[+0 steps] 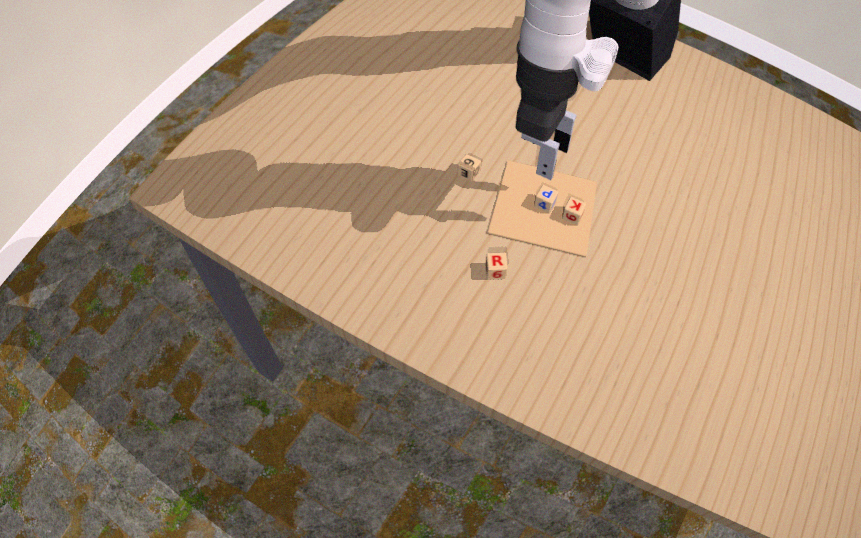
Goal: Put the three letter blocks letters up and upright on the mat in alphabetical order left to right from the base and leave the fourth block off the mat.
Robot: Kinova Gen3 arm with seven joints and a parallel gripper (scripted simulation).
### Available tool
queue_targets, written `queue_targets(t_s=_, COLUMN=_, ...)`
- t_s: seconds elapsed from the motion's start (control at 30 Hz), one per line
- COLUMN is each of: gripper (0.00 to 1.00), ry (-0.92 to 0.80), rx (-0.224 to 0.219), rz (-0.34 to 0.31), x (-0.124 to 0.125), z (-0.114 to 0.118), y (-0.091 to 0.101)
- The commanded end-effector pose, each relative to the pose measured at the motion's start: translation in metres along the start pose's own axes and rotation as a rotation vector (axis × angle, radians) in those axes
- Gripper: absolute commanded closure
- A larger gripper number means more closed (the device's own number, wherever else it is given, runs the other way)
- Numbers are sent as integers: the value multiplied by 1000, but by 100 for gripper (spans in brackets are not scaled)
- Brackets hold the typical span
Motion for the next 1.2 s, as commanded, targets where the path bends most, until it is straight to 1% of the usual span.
queue_targets(t_s=0.0, gripper=0, ry=0, rx=2, rz=4, x=1, z=0, y=1)
queue_targets(t_s=0.4, gripper=0, ry=-20, rx=-8, rz=2, x=1, z=5, y=1)
queue_targets(t_s=0.6, gripper=0, ry=-96, rx=-23, rz=-2, x=2, z=14, y=-1)
queue_targets(t_s=0.73, gripper=0, ry=-187, rx=-36, rz=-2, x=4, z=24, y=-2)
queue_targets(t_s=0.9, gripper=0, ry=-351, rx=-60, rz=1, x=6, z=42, y=-4)
queue_targets(t_s=0.97, gripper=0, ry=-351, rx=-60, rz=1, x=6, z=42, y=-4)
queue_targets(t_s=1.17, gripper=0, ry=-615, rx=-91, rz=8, x=8, z=68, y=-5)
Point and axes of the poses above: the point where the finger pads meet when closed, its own y axis back along the fingers, its own z axis across the jaws, x = y × z, the point moved 5 cm from there along y, back along the fingers, and after that the axes turned 12 degrees about -y, right-handed, at the moved point
